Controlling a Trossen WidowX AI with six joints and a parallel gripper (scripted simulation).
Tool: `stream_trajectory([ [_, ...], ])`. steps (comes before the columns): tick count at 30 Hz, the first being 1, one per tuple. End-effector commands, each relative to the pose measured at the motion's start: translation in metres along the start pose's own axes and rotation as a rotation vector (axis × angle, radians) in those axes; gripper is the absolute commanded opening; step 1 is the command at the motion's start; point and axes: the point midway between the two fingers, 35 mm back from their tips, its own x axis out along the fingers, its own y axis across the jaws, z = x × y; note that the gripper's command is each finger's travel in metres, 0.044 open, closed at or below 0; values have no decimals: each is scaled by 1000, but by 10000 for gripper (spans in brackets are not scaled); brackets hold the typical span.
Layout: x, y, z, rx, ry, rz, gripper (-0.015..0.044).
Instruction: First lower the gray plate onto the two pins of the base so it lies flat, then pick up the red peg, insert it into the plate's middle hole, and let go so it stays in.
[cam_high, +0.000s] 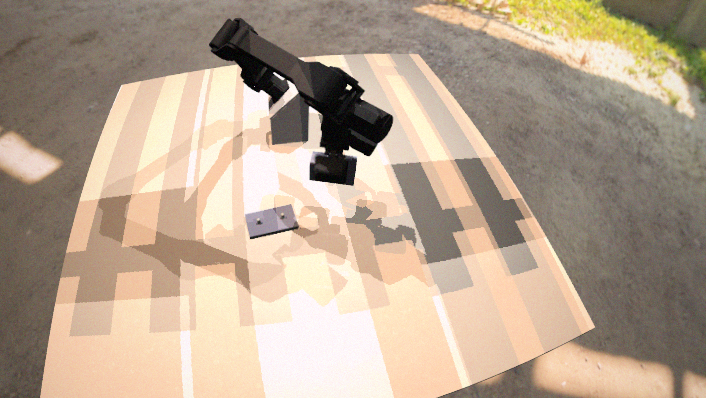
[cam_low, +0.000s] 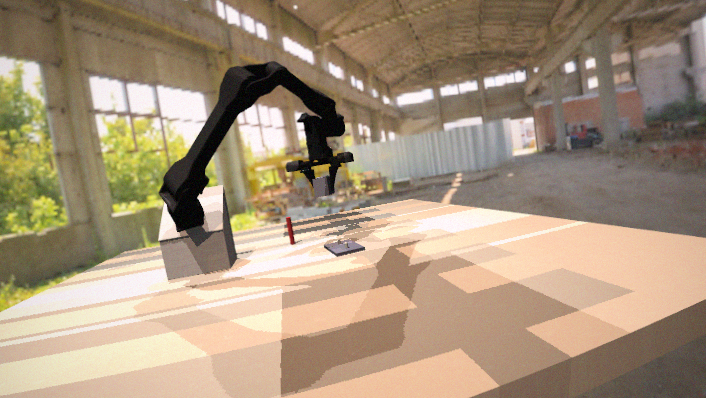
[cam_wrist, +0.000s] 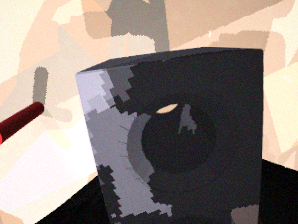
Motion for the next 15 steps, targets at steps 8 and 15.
stream_trajectory([
  [8, 5, -10, -16, -51, -11, 7, 0],
  [15, 15, -20, -32, -106, -18, 7, 0],
])
